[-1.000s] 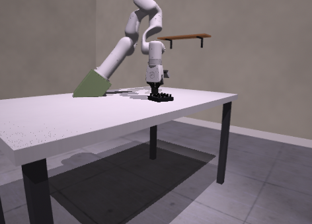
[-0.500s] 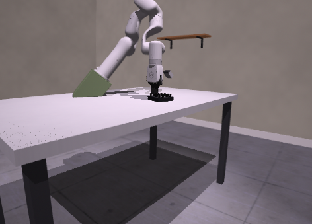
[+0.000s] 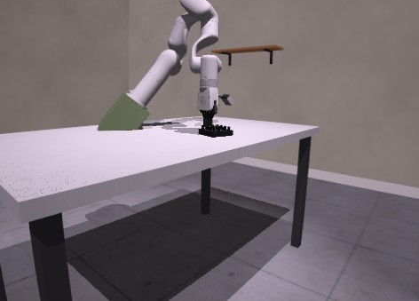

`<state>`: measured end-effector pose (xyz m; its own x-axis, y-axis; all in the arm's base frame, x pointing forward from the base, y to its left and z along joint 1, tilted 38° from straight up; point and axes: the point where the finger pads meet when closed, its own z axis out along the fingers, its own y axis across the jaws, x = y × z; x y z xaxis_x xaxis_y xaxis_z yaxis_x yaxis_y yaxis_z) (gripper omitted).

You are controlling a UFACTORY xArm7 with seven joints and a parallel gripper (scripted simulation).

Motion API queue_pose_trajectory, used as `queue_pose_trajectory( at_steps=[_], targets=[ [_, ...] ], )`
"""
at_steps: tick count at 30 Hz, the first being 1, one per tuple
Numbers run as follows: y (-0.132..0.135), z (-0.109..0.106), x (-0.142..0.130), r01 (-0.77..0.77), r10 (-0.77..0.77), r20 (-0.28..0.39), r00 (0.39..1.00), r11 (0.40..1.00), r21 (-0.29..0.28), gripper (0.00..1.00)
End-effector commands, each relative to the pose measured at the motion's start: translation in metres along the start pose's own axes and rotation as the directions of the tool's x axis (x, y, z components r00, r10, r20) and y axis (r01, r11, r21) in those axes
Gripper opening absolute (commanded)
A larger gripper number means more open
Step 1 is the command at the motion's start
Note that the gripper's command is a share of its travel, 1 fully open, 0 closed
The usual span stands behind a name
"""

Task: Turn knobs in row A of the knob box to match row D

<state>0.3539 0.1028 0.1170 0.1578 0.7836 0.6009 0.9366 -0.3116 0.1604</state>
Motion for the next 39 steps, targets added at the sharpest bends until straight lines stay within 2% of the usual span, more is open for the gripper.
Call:
queue_pose_trajectory(
  at_steps=[1, 18, 19, 39],
  targets=[
    [0.001, -0.0006, 0.0002, -0.01, 0.01, 0.0, 1.0, 1.0, -0.002, 0.08],
    [0.001, -0.0006, 0.0002, -0.012, 0.012, 0.0, 1.0, 1.0, -0.002, 0.08],
    [0.001, -0.0006, 0.0002, -0.012, 0.012, 0.0, 1.0, 1.0, -0.002, 0.19],
    [0.001, -0.0006, 0.0002, -0.012, 0.012, 0.0, 1.0, 1.0, -0.002, 0.19]
  ],
)
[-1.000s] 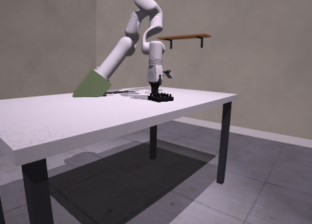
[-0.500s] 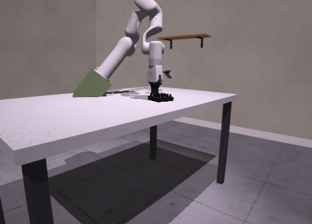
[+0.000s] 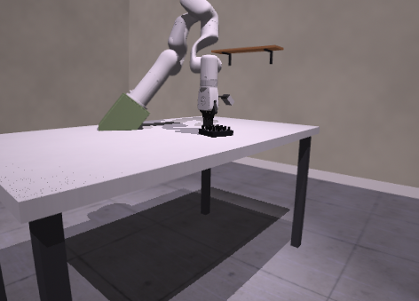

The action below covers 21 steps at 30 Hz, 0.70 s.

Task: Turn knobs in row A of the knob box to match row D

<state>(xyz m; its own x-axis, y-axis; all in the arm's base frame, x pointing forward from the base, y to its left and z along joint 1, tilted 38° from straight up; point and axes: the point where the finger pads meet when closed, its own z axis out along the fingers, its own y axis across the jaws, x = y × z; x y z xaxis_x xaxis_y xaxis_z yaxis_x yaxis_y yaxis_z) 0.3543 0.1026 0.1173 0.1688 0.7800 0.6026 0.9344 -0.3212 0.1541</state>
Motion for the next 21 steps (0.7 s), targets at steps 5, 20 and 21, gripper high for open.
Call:
queue_pose_trajectory(
  at_steps=[5, 20, 21],
  targets=[
    [0.001, -0.002, 0.0, 0.0, 0.0, -0.001, 1.0, 1.0, -0.001, 0.19],
    [0.001, -0.03, 0.0, 0.0, 0.0, -0.001, 1.0, 1.0, -0.001, 0.19],
    [0.001, -0.032, 0.0, 0.0, 0.0, -0.001, 1.0, 1.0, -0.002, 0.19]
  ],
)
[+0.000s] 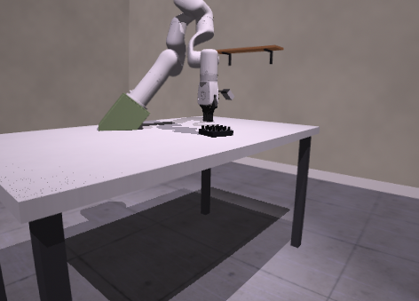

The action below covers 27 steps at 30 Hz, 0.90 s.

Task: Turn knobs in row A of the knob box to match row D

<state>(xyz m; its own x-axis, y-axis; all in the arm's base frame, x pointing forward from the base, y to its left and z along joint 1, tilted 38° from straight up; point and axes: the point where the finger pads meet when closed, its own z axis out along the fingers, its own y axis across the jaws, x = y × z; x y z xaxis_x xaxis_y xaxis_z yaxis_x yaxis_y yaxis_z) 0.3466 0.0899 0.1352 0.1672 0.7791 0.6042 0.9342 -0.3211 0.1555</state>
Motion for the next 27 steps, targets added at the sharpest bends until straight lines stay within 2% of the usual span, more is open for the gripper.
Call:
queue_pose_trajectory(
  at_steps=[1, 17, 18, 23, 27],
  targets=[
    [0.001, -0.01, 0.001, -0.001, 0.001, 0.001, 1.0, 1.0, 0.0, 0.19],
    [0.001, -0.013, 0.001, -0.001, 0.001, 0.001, 1.0, 1.0, 0.0, 0.19],
    [0.001, -0.013, 0.001, -0.001, 0.001, 0.001, 1.0, 1.0, 0.0, 1.0],
    [0.001, -0.018, 0.001, -0.001, 0.001, 0.001, 1.0, 1.0, 0.0, 1.0],
    [0.001, -0.032, 0.001, -0.001, 0.001, 0.001, 1.0, 1.0, 0.0, 1.0]
  ],
)
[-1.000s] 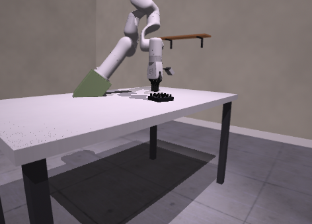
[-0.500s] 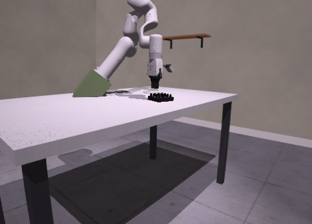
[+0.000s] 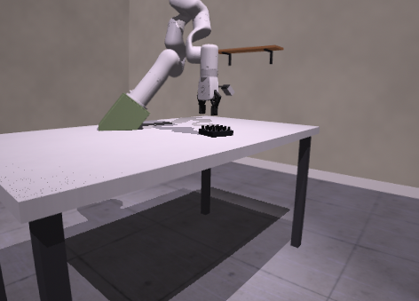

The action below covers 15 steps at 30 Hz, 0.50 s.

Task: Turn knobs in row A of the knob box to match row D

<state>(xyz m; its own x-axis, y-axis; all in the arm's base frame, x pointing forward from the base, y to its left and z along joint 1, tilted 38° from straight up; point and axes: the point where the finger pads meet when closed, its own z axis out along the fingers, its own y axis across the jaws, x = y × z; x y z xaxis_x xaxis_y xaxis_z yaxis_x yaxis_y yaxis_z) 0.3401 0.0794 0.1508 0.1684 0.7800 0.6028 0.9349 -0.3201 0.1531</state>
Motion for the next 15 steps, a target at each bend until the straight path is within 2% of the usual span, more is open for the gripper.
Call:
queue_pose_trajectory(
  at_steps=[1, 3, 11, 15],
  targets=[
    [0.001, -0.012, 0.001, 0.0, 0.0, 0.0, 1.0, 1.0, -0.003, 1.0],
    [0.001, -0.018, 0.001, 0.0, 0.0, 0.0, 1.0, 1.0, -0.003, 1.0],
    [0.001, -0.074, 0.001, 0.0, 0.0, 0.0, 1.0, 1.0, -0.003, 1.0],
    [0.001, -0.096, 0.001, 0.0, 0.0, 0.0, 1.0, 1.0, -0.004, 1.0]
  ],
)
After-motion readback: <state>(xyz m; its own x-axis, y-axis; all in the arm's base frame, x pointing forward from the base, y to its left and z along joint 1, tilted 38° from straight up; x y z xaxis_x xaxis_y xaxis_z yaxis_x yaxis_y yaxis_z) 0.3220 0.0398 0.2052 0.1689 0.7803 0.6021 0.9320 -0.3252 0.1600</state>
